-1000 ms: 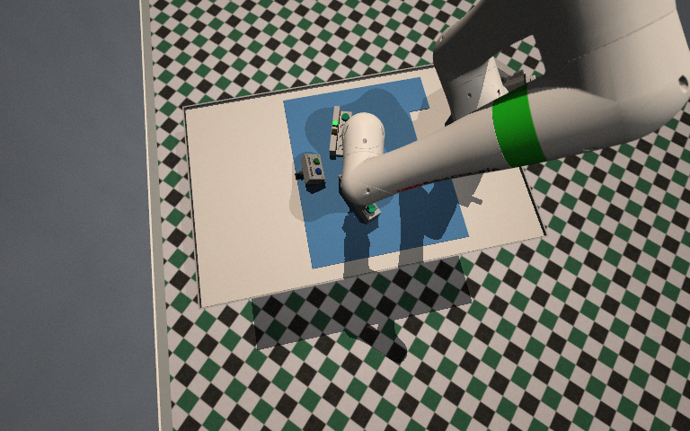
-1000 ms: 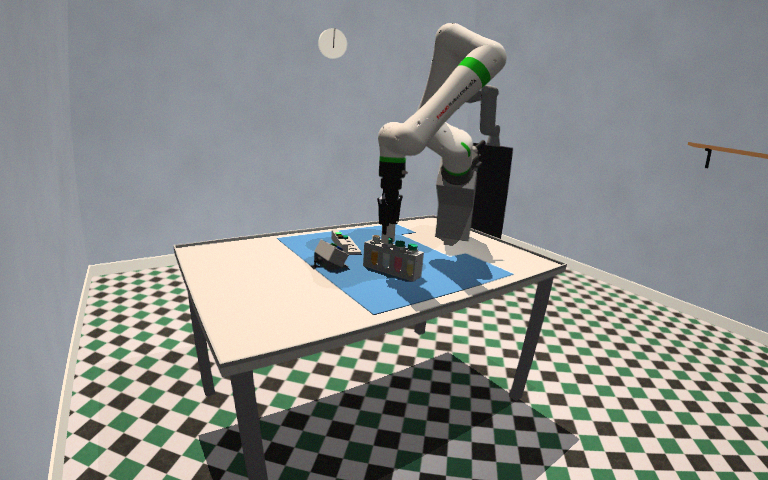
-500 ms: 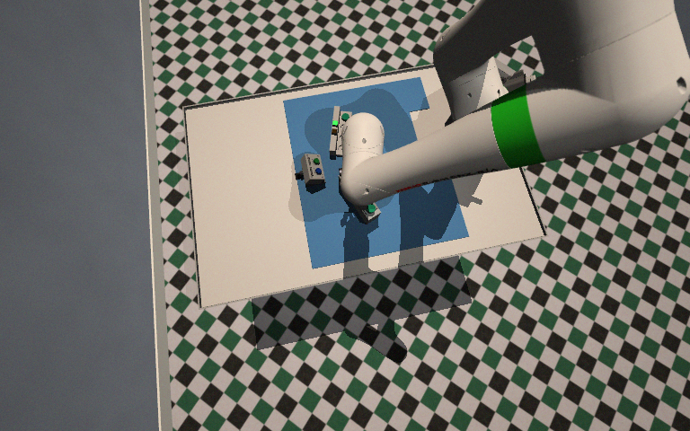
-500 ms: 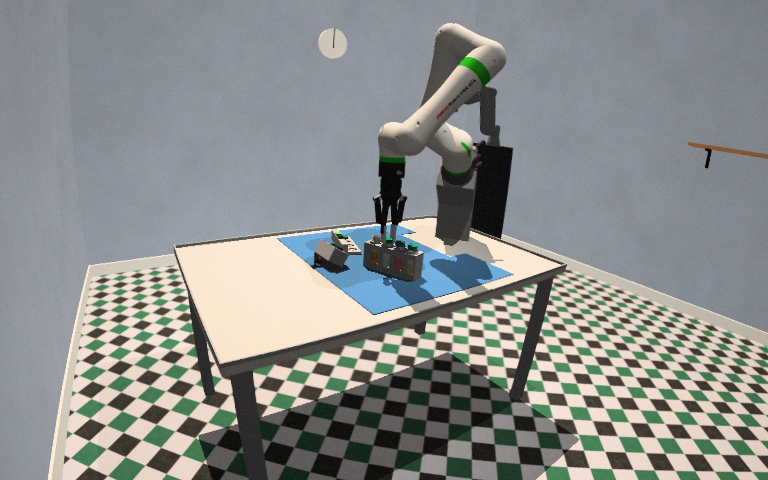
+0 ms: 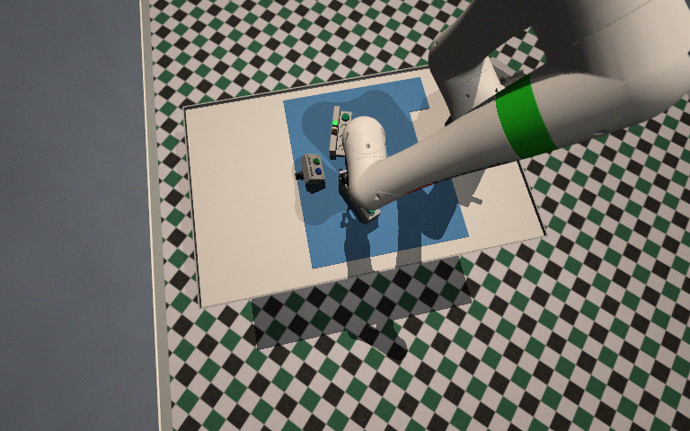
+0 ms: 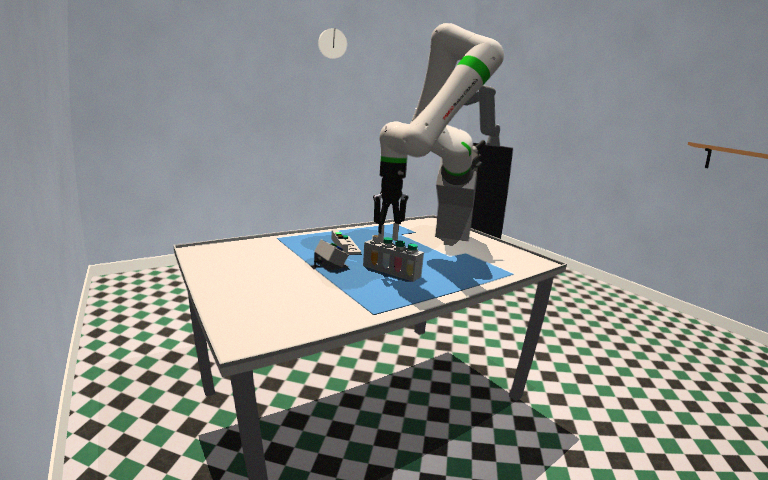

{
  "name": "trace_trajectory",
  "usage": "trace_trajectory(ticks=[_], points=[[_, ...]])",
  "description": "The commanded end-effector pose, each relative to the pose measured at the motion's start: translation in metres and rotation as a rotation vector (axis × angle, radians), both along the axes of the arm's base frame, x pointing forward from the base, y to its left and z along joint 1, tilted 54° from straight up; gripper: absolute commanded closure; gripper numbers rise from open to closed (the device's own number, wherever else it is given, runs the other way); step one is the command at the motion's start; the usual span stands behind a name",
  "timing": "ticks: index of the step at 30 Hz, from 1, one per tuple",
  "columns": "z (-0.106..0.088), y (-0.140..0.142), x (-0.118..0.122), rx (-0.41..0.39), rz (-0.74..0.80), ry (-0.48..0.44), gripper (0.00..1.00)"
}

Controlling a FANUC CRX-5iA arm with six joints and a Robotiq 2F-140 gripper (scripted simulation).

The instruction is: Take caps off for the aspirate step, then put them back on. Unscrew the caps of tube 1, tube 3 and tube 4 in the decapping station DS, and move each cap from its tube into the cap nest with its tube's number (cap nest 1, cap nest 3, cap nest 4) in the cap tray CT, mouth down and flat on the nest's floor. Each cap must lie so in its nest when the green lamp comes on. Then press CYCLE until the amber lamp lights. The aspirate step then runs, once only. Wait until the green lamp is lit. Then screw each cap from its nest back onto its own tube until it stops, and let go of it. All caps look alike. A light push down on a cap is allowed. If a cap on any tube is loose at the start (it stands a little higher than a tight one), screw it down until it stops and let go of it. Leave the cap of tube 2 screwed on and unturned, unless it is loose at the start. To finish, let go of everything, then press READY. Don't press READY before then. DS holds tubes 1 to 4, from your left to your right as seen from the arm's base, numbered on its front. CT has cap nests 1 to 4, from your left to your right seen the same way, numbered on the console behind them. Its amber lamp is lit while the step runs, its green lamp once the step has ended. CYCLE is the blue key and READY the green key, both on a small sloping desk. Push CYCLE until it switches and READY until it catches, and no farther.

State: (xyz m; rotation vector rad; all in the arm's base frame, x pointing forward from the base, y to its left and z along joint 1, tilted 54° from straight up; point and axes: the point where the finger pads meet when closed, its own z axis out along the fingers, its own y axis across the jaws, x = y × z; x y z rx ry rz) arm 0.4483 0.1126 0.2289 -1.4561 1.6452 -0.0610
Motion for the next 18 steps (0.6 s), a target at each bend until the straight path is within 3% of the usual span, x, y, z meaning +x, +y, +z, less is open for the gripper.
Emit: trace_trajectory(ticks=[1,17,18], points=[[0.006,-0.005,-0.006,-0.001,-0.001,0.0,0.65],[0.026,-0.022,-0.028,-0.001,-0.001,0.0,0.65],[0.021,-0.029,-0.027,-0.053,0.048,-0.042,0.71]])
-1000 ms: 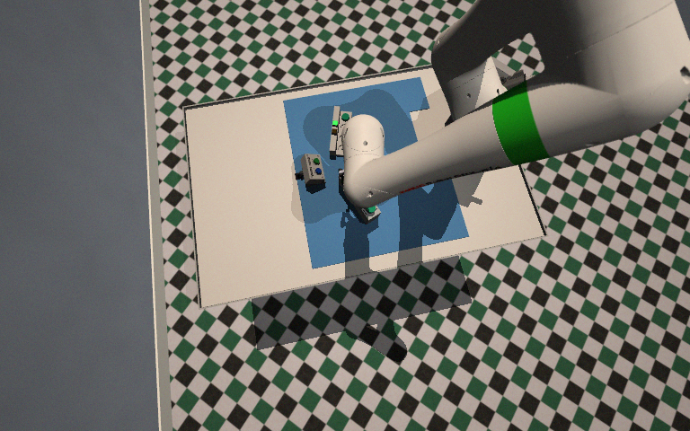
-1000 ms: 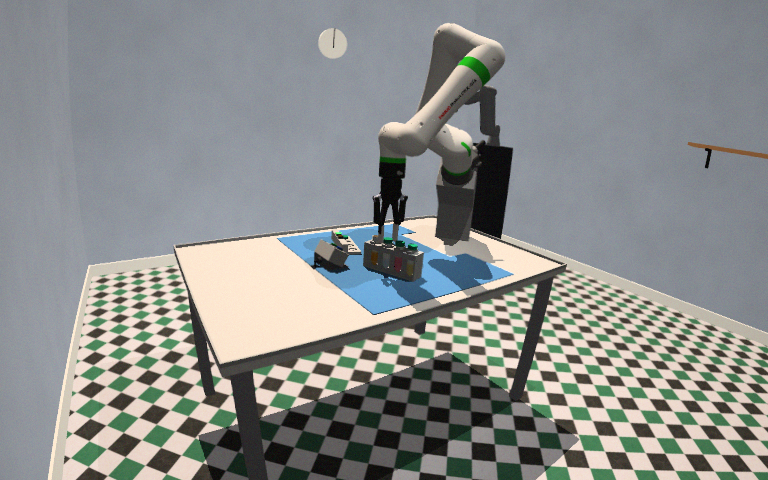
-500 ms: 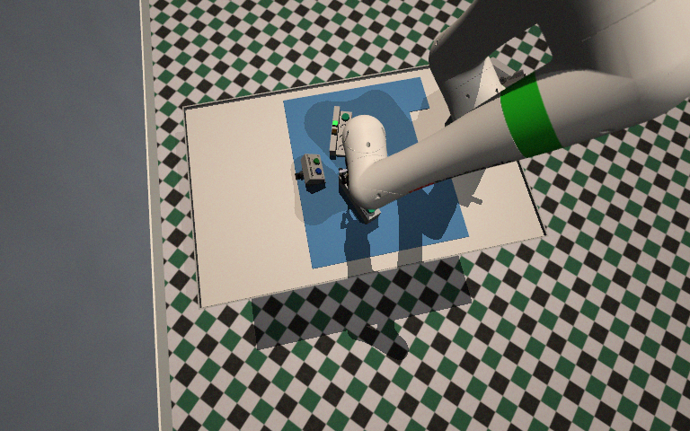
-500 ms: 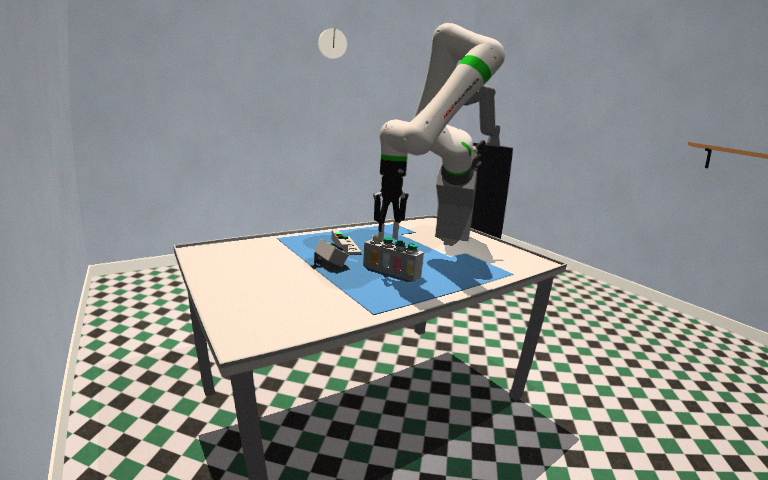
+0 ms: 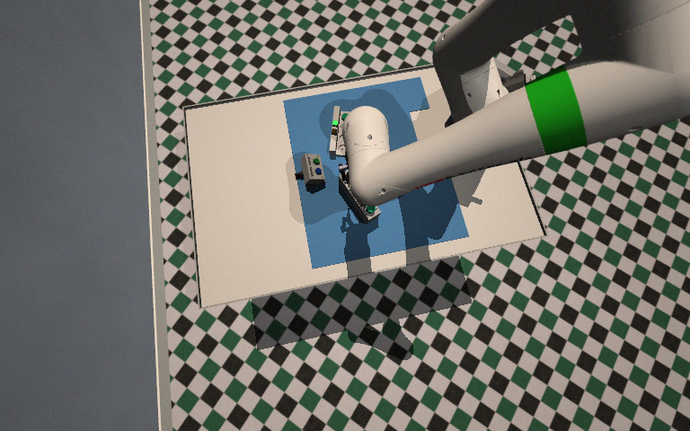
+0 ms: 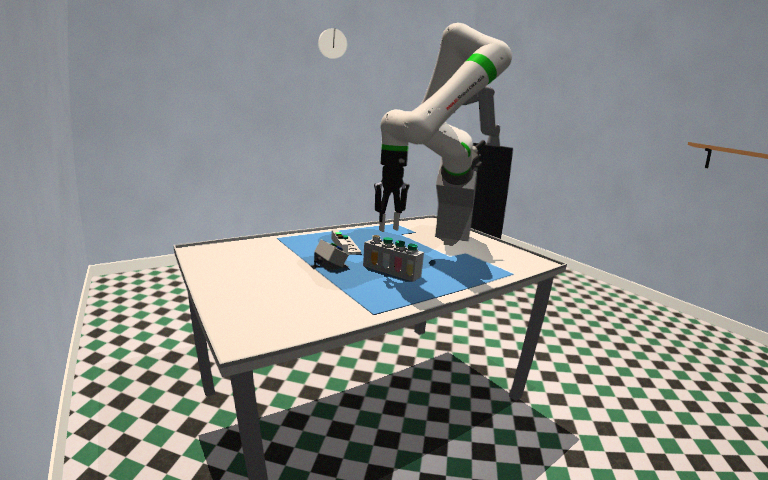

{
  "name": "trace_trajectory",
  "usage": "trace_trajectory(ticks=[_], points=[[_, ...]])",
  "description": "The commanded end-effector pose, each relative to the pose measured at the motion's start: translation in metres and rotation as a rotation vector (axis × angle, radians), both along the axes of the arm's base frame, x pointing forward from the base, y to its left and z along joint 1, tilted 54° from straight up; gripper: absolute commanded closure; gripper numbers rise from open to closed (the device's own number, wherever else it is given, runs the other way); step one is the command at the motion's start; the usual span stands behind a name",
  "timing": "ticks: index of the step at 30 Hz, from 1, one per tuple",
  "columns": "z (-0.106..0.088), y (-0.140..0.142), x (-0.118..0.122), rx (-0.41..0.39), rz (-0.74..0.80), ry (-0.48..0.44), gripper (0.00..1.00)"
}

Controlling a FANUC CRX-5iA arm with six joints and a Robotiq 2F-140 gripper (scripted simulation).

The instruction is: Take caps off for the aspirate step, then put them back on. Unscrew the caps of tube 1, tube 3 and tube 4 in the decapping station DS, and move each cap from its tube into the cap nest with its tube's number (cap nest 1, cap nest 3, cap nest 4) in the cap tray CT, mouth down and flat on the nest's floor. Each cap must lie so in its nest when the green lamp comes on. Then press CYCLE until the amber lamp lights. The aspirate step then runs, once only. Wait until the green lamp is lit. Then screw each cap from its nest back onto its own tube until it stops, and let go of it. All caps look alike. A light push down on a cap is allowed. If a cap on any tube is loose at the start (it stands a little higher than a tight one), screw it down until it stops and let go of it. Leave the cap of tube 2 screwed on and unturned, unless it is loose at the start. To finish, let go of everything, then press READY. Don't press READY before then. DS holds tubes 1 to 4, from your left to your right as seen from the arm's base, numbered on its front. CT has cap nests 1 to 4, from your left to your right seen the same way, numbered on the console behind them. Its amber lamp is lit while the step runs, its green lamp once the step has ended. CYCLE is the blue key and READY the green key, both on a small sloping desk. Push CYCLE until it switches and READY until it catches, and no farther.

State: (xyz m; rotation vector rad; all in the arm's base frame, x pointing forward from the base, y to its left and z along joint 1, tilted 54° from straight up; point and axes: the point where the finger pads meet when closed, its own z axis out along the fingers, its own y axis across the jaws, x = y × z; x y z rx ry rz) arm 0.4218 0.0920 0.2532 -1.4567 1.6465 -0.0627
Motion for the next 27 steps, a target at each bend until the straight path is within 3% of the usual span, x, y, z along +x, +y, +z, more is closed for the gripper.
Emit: trace_trajectory(ticks=[1,2,4,5,6,7,8,13,15,18,21,24,26,27], points=[[-0.008,-0.015,0.001,-0.105,0.098,-0.084,0.71],[-0.013,-0.022,0.002,-0.158,0.147,-0.126,0.71],[-0.013,-0.022,0.002,-0.158,0.147,-0.126,0.71],[-0.017,-0.029,0.003,-0.211,0.196,-0.168,0.71],[-0.017,-0.029,0.003,-0.211,0.196,-0.168,0.71],[-0.022,-0.035,0.004,-0.264,0.245,-0.209,0.71],[-0.022,-0.035,0.004,-0.264,0.245,-0.209,0.71],[-0.036,-0.056,0.007,-0.415,0.378,-0.325,0.71],[-0.036,-0.056,0.007,-0.423,0.391,-0.335,0.71],[-0.046,-0.069,0.009,-0.525,0.479,-0.411,0.71],[-0.046,-0.069,0.009,-0.529,0.489,-0.419,0.71],[-0.055,-0.083,0.011,-0.634,0.587,-0.502,0.71],[-0.055,-0.083,0.011,-0.634,0.587,-0.502,0.71],[-0.06,-0.09,0.012,-0.687,0.635,-0.544,0.71]])
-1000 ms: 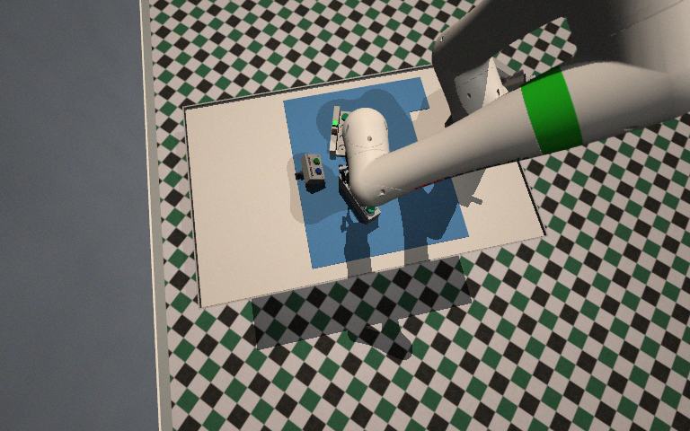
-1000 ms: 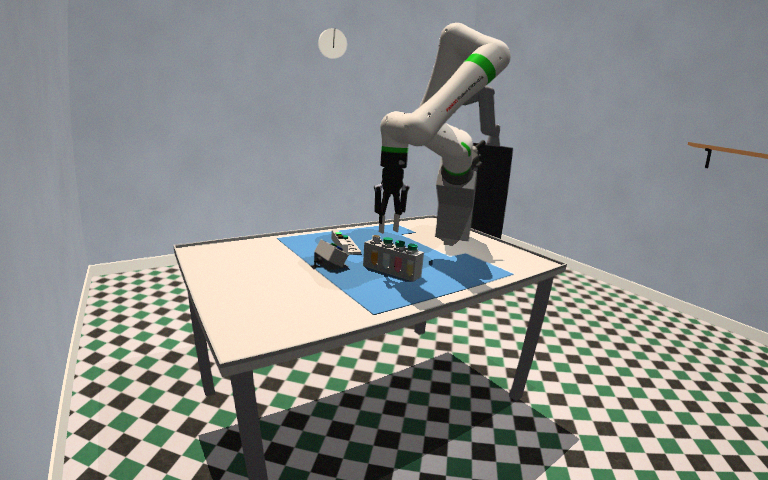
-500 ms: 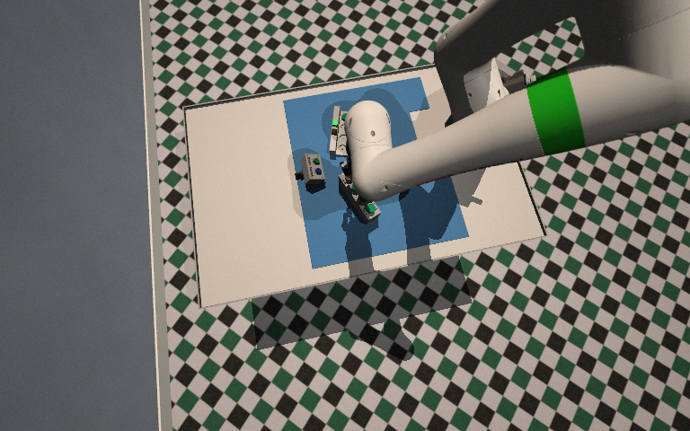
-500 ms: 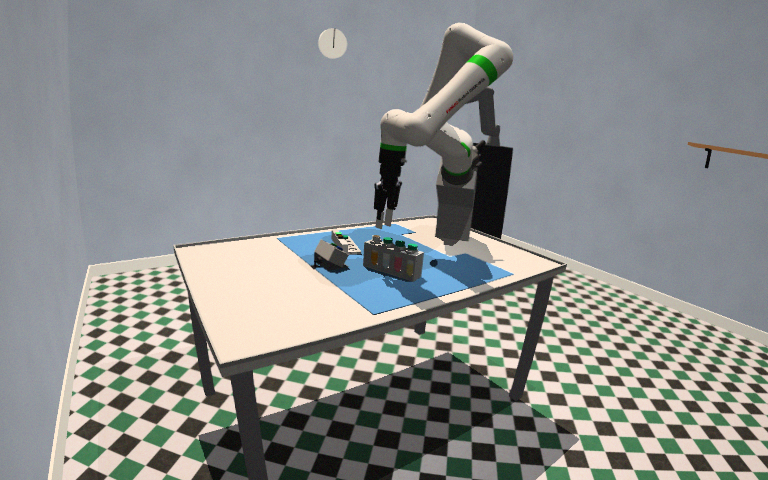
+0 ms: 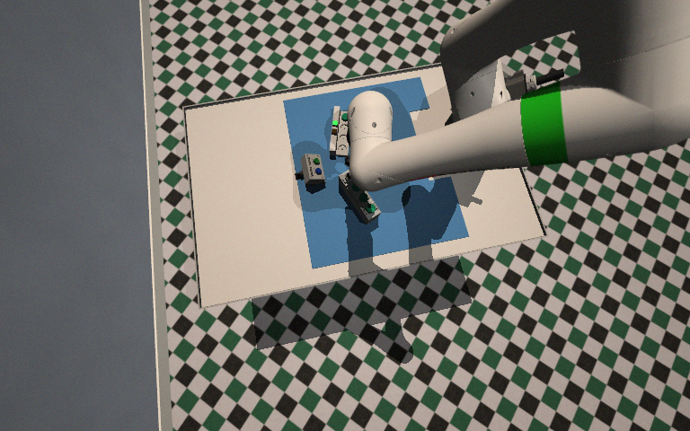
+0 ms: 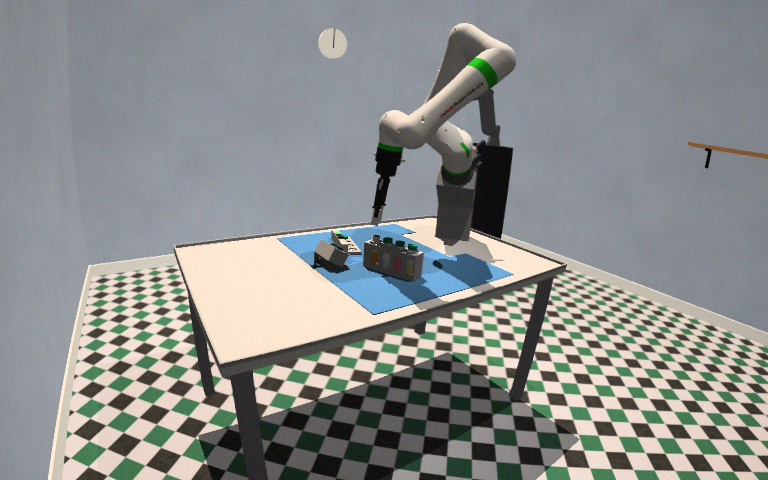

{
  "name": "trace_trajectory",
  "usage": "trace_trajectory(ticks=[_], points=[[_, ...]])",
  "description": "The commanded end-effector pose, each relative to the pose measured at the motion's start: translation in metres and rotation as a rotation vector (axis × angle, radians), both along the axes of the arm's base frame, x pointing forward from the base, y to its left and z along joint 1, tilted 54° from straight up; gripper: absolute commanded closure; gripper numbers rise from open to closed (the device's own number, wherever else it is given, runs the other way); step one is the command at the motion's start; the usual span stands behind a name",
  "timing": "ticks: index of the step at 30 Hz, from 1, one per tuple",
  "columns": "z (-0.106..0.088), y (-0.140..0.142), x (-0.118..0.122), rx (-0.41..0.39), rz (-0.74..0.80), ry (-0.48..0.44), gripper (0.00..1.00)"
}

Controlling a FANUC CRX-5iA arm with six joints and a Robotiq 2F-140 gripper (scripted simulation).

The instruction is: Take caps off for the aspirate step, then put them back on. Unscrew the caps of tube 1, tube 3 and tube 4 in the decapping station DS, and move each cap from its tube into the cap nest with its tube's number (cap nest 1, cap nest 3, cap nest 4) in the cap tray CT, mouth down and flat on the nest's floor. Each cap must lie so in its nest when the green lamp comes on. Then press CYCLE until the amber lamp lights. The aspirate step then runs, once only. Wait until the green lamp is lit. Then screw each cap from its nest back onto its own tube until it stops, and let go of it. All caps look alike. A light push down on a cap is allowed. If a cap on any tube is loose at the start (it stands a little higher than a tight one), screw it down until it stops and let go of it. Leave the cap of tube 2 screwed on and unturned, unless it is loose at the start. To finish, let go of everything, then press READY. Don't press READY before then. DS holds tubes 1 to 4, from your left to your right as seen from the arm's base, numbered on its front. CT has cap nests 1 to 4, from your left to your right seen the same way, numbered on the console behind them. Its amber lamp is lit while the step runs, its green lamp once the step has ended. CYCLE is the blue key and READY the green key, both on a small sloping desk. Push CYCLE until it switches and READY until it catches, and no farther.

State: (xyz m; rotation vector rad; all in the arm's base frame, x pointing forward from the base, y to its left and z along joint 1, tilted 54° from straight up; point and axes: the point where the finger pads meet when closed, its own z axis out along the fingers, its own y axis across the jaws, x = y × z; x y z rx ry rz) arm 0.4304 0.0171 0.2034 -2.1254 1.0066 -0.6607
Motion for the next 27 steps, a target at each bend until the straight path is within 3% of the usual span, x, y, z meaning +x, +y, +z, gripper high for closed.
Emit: trace_trajectory(ticks=[1,12,19,27], points=[[-0.01,-0.015,0.003,-0.028,0.238,-0.095,0.71],[-0.029,-0.042,0.008,-0.231,0.422,-0.227,0.71],[-0.052,-0.076,0.013,-0.231,0.422,-0.227,0.71],[-0.067,-0.096,0.016,-0.231,0.422,-0.227,0.71]])
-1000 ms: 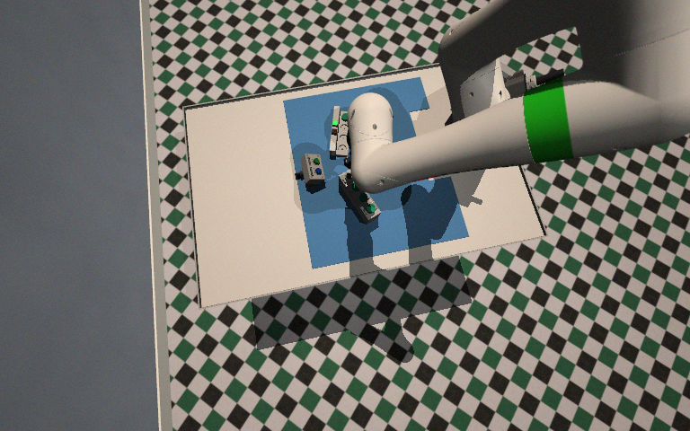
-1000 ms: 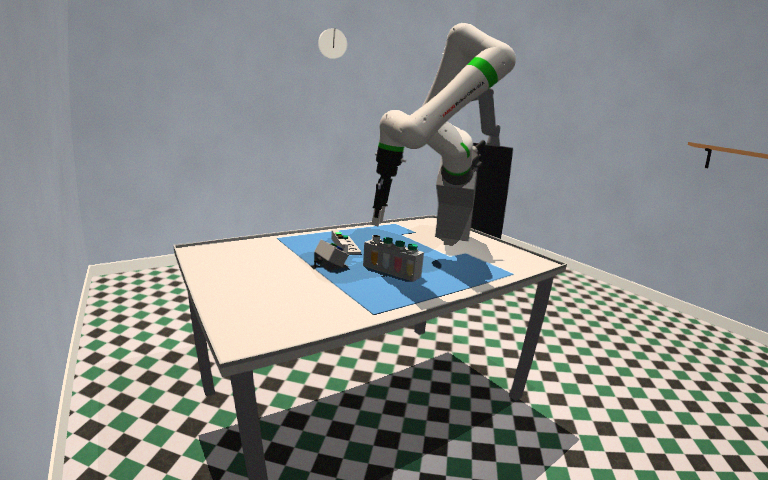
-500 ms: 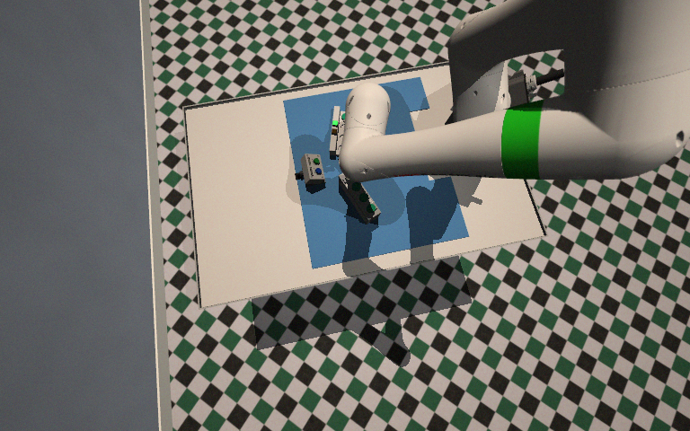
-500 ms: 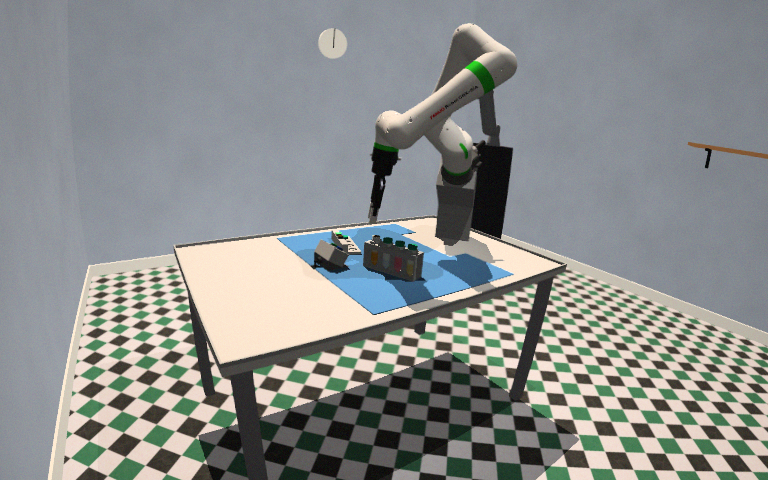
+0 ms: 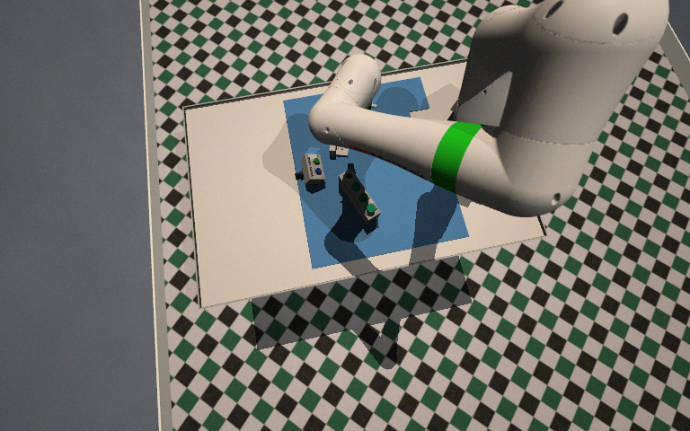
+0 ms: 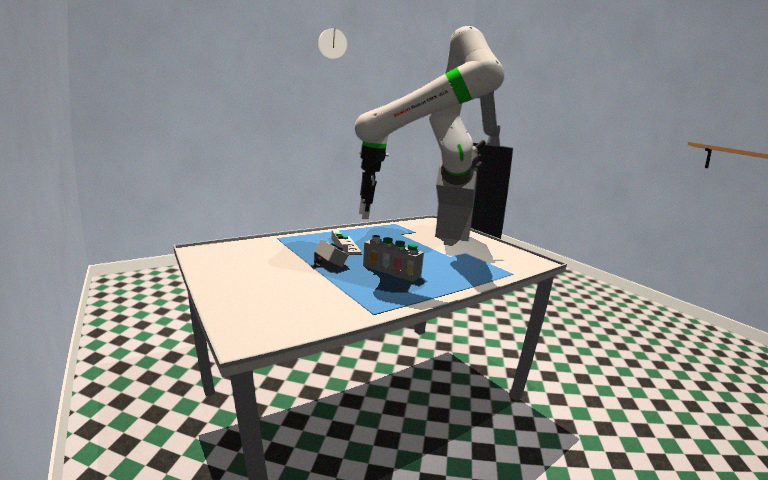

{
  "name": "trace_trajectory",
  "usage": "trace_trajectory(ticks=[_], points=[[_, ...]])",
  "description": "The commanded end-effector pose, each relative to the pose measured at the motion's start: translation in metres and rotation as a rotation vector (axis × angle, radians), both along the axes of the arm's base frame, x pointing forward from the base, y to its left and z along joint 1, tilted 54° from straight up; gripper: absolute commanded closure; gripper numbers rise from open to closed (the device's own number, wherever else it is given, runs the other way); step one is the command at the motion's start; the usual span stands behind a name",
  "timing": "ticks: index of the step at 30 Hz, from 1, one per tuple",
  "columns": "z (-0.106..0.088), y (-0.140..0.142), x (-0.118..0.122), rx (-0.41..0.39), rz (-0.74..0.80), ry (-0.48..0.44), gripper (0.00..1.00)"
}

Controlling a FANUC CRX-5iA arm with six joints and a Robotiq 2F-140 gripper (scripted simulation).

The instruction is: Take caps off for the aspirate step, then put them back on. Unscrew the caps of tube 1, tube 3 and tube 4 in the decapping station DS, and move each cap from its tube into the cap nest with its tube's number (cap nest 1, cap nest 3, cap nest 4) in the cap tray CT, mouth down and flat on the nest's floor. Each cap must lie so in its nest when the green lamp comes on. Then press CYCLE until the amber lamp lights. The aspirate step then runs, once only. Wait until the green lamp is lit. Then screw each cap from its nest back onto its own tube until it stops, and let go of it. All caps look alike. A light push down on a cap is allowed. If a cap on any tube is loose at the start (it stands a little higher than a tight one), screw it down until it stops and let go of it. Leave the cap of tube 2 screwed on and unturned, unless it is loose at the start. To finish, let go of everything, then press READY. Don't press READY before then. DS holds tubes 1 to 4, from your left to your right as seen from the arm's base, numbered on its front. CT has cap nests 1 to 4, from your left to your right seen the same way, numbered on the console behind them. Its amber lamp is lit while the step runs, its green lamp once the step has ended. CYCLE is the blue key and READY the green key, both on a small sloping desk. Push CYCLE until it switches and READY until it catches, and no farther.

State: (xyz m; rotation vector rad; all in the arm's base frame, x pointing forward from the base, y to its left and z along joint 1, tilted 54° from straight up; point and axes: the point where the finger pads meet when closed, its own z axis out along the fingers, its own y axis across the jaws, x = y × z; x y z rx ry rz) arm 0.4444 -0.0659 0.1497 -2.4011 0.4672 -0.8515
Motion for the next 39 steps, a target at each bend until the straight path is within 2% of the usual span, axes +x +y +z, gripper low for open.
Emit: trace_trajectory(ticks=[1,4,14,18,22,31,39], points=[[-0.013,-0.013,0.002,0.094,0.106,-0.038,0.71],[-0.027,-0.034,0.005,0.094,0.106,-0.038,0.71],[-0.055,-0.075,0.011,0.094,0.106,-0.038,0.71],[-0.06,-0.081,0.012,0.094,0.106,-0.038,0.71],[-0.079,-0.109,0.016,0.094,0.106,-0.038,0.71],[-0.107,-0.149,0.022,0.094,0.106,-0.038,0.71],[-0.107,-0.149,0.022,0.094,0.106,-0.038,0.71]])
